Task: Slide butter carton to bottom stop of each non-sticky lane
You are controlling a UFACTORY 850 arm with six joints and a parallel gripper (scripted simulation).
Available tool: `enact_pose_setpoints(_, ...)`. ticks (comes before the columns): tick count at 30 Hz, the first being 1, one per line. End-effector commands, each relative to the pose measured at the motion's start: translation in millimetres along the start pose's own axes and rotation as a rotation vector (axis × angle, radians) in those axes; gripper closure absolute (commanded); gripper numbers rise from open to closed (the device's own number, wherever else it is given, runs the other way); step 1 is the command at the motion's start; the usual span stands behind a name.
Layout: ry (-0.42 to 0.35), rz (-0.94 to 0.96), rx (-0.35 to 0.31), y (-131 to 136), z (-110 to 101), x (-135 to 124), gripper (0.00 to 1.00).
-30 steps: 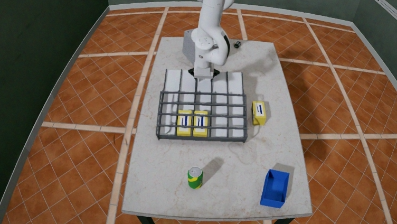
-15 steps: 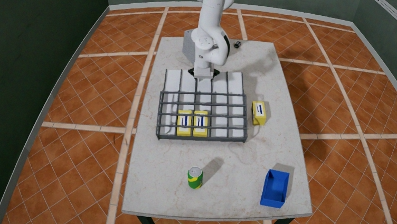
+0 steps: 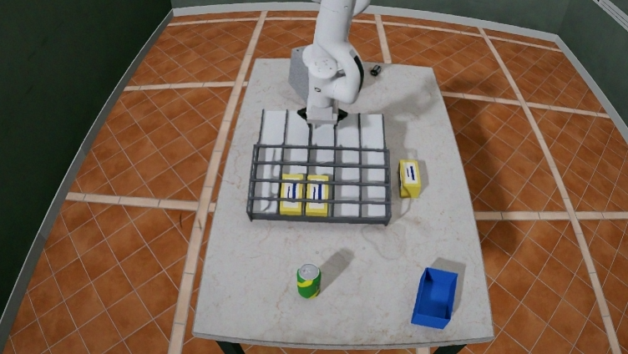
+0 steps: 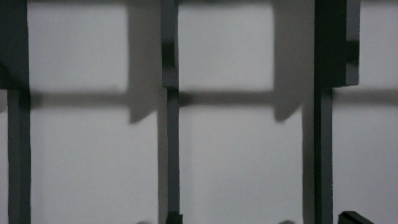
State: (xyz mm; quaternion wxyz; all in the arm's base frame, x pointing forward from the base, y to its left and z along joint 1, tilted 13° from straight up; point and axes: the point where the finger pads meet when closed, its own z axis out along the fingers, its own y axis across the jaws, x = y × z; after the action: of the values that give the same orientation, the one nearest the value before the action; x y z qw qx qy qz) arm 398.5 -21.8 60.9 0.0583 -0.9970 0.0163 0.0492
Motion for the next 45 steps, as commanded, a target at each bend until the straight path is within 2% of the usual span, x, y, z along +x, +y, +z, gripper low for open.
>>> enact_pose_setpoints(1, 0.001, 0.0, 0.0, 0.0, -0.5, 0.6, 0.1)
enact_pose_setpoints(25, 0.001, 0.0, 0.0, 0.0, -0.5, 0.6, 0.08)
enact_pose_setpoints(26, 0.001, 0.0, 0.0, 0.0, -0.5, 0.6, 0.0)
enact_pose_setpoints(45, 0.001, 0.0, 0.0, 0.0, -0.5, 0.6, 0.0)
